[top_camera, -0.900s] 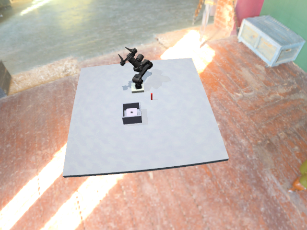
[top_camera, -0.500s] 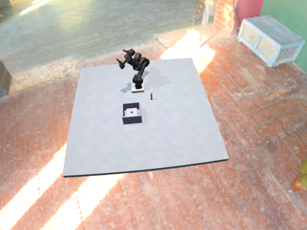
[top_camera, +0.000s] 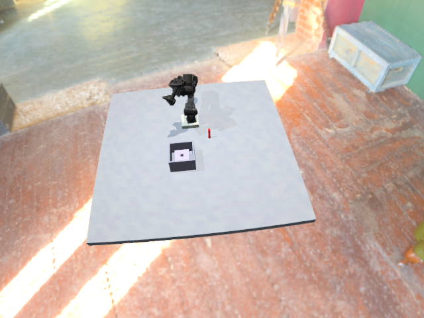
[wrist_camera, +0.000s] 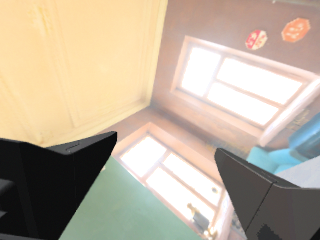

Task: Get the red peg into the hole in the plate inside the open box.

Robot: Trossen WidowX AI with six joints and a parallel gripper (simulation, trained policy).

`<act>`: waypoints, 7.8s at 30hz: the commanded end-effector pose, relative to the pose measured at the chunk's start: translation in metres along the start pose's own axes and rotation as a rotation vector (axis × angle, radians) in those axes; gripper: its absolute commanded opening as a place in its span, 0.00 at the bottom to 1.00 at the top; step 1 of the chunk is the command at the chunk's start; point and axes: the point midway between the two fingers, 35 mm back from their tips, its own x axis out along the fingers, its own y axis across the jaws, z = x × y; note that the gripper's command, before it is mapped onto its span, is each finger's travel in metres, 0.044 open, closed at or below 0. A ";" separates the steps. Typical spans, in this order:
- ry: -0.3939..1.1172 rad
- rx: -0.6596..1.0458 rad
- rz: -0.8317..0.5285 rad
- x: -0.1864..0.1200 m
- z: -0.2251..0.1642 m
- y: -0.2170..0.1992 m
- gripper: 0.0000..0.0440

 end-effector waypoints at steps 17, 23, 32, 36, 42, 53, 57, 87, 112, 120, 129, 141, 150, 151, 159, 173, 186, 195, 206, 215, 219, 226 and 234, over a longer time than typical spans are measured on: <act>0.621 -0.200 -0.250 -0.026 -0.132 -0.032 1.00; 0.805 -0.274 -0.314 -0.051 -0.163 -0.042 1.00; 1.069 -0.398 -0.423 -0.098 -0.194 -0.059 1.00; 1.179 -0.459 -0.482 -0.121 -0.202 -0.068 1.00; 1.329 -0.559 -0.587 -0.156 -0.207 -0.082 1.00; 1.514 -0.737 -0.828 -0.212 -0.204 -0.109 1.00; 1.542 -0.782 -0.899 -0.226 -0.204 -0.119 1.00; 1.620 -0.786 -1.117 -0.296 -0.216 -0.188 0.57; 1.647 -0.865 -0.983 -0.246 -0.220 -0.157 0.00; 1.606 -0.899 -0.920 -0.209 -0.219 -0.138 0.00; 1.545 -0.917 -0.915 -0.166 -0.219 -0.135 0.00; 1.464 -0.909 -0.960 -0.121 -0.218 -0.152 0.00; 1.408 -0.891 -0.989 -0.094 -0.220 -0.170 0.00; 1.402 -0.888 -0.992 -0.091 -0.220 -0.172 0.00; 1.360 -0.862 -1.019 -0.071 -0.224 -0.192 0.00; 1.343 -0.823 -1.080 -0.047 -0.232 -0.227 0.01; 1.397 -0.845 -1.129 -0.050 -0.243 -0.263 0.23; 1.441 -0.906 -1.139 -0.044 -0.247 -0.272 0.35; 1.469 -0.948 -1.098 -0.019 -0.263 -0.275 0.54; 1.445 -0.960 -1.041 0.008 -0.273 -0.275 1.00; 1.422 -0.969 -1.018 0.021 -0.274 -0.272 1.00; 1.378 -0.981 -0.971 0.044 -0.277 -0.265 1.00; 1.366 -0.982 -0.958 0.050 -0.278 -0.263 1.00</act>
